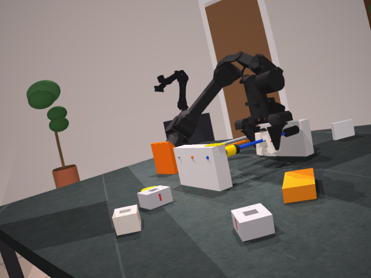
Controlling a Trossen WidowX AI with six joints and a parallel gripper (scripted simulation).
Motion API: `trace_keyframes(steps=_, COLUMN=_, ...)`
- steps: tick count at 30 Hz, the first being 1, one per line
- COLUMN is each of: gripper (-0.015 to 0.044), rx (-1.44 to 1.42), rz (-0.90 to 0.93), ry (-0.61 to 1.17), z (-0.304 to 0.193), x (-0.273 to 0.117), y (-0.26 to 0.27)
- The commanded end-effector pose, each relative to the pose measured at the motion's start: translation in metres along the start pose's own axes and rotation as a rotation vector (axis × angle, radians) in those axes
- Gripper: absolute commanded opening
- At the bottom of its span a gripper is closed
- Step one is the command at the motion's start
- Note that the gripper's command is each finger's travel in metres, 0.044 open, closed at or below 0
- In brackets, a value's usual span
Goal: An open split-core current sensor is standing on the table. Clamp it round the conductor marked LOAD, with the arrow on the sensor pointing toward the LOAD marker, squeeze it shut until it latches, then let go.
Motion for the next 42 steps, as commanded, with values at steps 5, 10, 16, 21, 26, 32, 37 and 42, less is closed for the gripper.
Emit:
trace_keyframes(steps=5, gripper=0.0000, rx=-0.001, rz=0.000, ry=0.000, z=0.000, x=0.000, y=0.000)
trace_keyframes(steps=10, gripper=0.0000, rx=-0.001, rz=0.000, ry=0.000, z=0.000, x=0.000, y=0.000)
trace_keyframes(steps=16, gripper=0.0000, rx=0.001, rz=-0.018, ry=-0.001, z=0.000, x=-0.001, y=0.000)
trace_keyframes(steps=21, gripper=0.0000, rx=0.004, rz=-0.097, ry=-0.008, z=-0.001, x=-0.006, y=0.000)
trace_keyframes(steps=26, gripper=0.0000, rx=0.008, rz=-0.192, ry=-0.021, z=-0.001, x=-0.012, y=0.003)
trace_keyframes(steps=32, gripper=0.0000, rx=0.009, rz=-0.221, ry=-0.026, z=-0.001, x=-0.014, y=0.004)
trace_keyframes(steps=37, gripper=0.0000, rx=0.009, rz=-0.221, ry=-0.026, z=-0.001, x=-0.014, y=0.004)
trace_keyframes(steps=42, gripper=0.0000, rx=0.009, rz=-0.221, ry=-0.026, z=-0.001, x=-0.014, y=0.004)
Point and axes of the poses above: the point midway between the two fingers, 35 mm back from their tips, its own x axis out along the fingers, its own y axis across the jaws, z = x × y, the point moved 2 cm from there along -x, back along the fingers, and after that the axes turned 6 degrees about x, right-handed, at the moved point
